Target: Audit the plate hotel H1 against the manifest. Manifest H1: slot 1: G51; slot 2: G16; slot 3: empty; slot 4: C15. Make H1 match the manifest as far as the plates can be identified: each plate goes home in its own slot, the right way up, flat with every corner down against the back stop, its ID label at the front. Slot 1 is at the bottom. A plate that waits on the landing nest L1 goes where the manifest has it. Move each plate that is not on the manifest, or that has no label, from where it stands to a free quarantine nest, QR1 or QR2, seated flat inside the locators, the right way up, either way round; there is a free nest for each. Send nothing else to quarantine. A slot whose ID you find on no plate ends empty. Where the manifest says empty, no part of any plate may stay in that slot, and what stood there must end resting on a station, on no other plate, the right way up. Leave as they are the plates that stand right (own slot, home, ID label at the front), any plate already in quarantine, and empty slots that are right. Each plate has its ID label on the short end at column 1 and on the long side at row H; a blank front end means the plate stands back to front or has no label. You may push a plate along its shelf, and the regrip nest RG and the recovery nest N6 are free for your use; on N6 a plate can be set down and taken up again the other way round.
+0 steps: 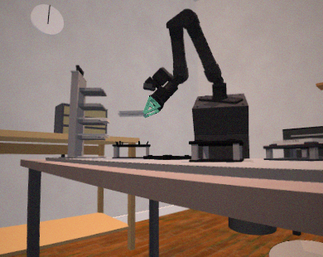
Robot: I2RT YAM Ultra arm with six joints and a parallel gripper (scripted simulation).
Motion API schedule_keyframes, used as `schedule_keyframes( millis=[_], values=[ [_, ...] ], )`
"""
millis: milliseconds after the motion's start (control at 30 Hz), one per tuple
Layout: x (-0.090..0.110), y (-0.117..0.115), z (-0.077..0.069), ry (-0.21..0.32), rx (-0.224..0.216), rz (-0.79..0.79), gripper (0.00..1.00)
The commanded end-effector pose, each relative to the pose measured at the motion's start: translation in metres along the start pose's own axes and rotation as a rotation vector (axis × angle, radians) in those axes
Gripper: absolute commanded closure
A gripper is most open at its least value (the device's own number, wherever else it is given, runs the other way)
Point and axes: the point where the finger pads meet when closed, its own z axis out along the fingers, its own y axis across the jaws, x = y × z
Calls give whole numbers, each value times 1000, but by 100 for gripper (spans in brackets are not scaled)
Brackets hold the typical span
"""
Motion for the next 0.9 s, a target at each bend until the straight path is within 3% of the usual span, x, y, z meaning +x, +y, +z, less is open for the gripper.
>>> schedule_keyframes(
  millis=[0,867],
  values=[
    [-11,-1,0,-40,5,-22,14],
    [-3,-1,8,-40,5,-22,14]
  ],
)
